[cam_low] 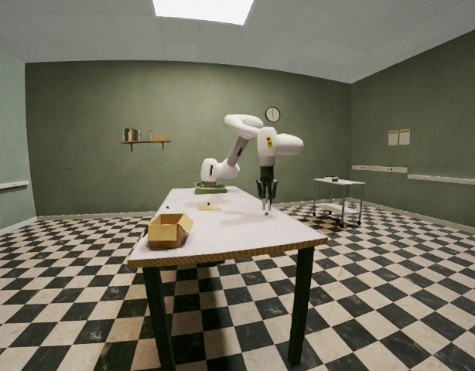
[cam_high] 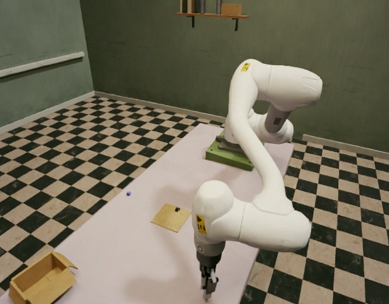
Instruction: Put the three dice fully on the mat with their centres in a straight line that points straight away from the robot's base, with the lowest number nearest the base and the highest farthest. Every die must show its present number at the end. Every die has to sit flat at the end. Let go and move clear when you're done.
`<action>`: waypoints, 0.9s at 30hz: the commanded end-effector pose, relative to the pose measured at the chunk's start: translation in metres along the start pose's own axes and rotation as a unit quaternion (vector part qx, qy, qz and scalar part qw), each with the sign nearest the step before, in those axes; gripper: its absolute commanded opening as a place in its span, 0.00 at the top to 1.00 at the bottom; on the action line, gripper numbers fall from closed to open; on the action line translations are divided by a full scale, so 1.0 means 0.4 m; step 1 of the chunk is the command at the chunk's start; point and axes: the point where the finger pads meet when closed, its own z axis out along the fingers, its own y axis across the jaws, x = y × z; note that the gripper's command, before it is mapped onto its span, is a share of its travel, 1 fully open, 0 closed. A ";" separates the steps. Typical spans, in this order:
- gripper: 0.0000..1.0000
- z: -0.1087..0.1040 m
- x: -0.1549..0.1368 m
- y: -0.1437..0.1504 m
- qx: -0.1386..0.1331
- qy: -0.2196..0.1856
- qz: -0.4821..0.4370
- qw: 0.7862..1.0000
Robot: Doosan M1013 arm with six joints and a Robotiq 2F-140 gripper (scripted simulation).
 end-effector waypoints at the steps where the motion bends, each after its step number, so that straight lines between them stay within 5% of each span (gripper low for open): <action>1: 0.73 -0.001 0.000 0.002 -0.001 0.000 0.000 1.000; 27: 0.73 0.007 -0.001 0.002 -0.001 0.000 0.000 1.000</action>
